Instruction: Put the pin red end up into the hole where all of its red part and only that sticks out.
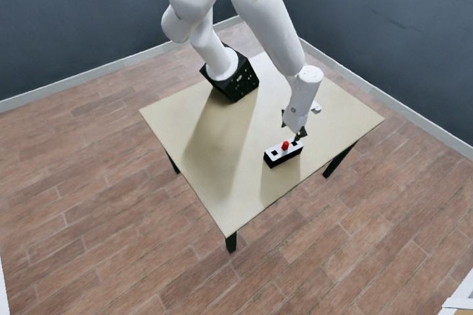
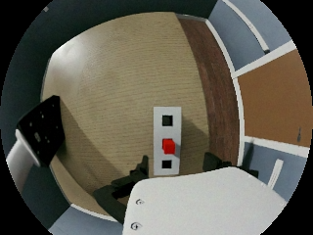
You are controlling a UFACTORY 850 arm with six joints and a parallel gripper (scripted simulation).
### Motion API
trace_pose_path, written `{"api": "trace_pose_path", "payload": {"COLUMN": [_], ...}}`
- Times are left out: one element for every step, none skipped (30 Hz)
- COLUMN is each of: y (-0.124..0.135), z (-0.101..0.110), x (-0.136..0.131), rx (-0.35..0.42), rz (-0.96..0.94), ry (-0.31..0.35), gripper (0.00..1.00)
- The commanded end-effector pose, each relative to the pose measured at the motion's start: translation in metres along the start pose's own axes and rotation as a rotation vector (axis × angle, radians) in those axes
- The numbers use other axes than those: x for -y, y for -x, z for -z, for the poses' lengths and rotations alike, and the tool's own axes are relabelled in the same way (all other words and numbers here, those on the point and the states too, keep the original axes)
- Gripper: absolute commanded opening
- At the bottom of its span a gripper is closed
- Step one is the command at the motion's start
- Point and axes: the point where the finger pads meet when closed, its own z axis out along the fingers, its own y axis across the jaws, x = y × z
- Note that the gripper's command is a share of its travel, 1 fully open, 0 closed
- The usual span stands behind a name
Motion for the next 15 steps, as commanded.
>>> {"api": "trace_pose_path", "payload": {"y": [0.000,0.000,0.000,0.000,0.000,0.000,0.000,0.000,0.000,0.000,0.000,0.000,0.001,0.001,0.001], "z": [0.001,0.001,0.001,0.001,0.001,0.001,0.001,0.001,0.001,0.001,0.001,0.001,-0.052,-0.052,-0.052], "x": [-0.001,-0.001,-0.001,-0.001,-0.001,-0.001,-0.001,-0.001,-0.001,-0.001,-0.001,-0.001,-0.001,-0.001,-0.001], "rx": [-0.001,-0.001,-0.001,-0.001,-0.001,-0.001,-0.001,-0.001,-0.001,-0.001,-0.001,-0.001,-0.001,-0.001,-0.001], "rz": [0.000,0.000,0.000,0.000,0.000,0.000,0.000,0.000,0.000,0.000,0.000,0.000,0.000,0.000,0.000], "ry": [0.002,0.002,0.002,0.002,0.002,0.002,0.002,0.002,0.002,0.002,0.002,0.002,0.002,0.002,0.002], "gripper": [1.00,1.00,1.00,1.00,1.00,1.00,1.00,1.00,1.00,1.00,1.00,1.00,1.00,1.00,1.00]}}
